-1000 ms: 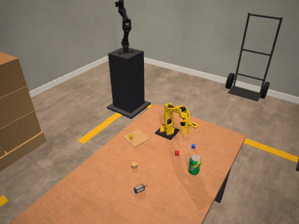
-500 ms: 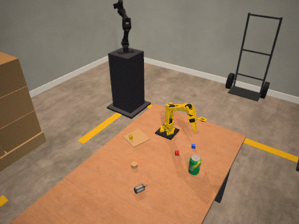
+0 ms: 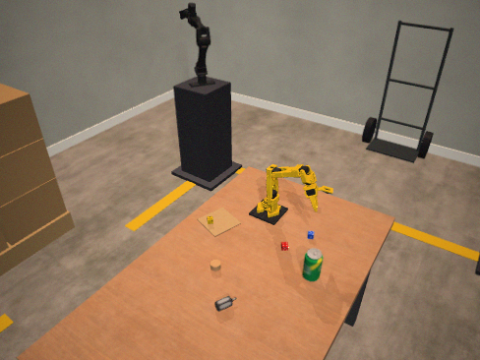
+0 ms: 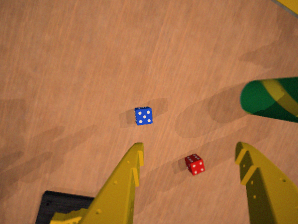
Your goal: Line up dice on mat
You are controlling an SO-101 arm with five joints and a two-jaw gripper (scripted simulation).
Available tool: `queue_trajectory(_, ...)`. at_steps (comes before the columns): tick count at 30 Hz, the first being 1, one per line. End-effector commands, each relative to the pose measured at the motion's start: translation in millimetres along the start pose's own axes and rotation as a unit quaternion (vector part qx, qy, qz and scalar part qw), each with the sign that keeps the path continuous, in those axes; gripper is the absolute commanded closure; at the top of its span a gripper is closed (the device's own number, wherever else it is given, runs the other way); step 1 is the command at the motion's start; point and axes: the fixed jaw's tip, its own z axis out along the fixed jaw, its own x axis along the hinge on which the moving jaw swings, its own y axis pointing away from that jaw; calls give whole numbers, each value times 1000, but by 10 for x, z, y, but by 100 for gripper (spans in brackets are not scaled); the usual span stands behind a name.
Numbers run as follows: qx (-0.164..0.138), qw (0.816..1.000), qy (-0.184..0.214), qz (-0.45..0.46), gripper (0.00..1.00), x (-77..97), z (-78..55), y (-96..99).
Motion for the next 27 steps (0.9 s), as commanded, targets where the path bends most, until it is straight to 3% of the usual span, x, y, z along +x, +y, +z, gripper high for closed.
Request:
queue_trajectory(1,1,1000,-6,-8,69,-8,-10,16)
queue_trajectory(6,-8,1000,12,-8,69,18,71,29)
queue_trajectory(14,-54,993,105,-8,69,190,451,113)
queue_trajectory(16,-54,993,105,-8,69,190,451,113)
queue_trajectory(22,-90,980,180,-8,69,380,726,205)
queue_trajectory(27,-105,972,211,-8,69,474,832,250)
